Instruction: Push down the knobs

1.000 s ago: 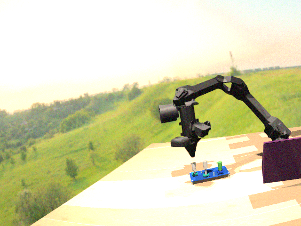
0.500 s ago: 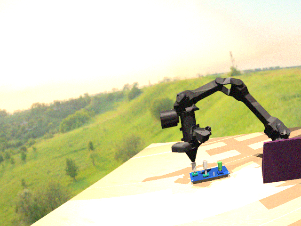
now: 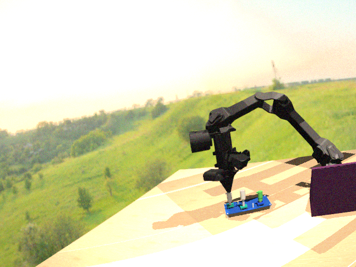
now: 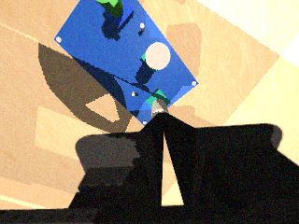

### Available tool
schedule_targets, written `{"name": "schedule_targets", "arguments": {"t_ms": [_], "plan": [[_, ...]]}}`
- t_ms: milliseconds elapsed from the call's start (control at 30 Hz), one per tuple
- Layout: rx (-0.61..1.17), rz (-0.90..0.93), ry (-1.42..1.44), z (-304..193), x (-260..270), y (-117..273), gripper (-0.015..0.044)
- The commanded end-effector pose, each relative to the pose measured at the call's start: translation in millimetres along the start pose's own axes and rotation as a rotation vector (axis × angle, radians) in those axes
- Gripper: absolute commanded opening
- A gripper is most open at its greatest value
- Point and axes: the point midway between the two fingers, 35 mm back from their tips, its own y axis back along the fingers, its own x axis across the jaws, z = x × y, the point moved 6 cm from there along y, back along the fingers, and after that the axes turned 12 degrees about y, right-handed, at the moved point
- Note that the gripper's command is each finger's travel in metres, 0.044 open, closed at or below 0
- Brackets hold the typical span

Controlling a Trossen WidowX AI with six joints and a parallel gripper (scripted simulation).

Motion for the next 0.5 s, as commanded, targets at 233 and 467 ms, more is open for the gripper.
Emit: {"name": "schedule_targets", "arguments": {"t_ms": [233,467], "plan": [[0.005,0.004,0.002,-0.3,1.1,-2.5,0.0000],[0.005,0.004,0.002,-0.3,1.1,-2.0,0.0000]]}}
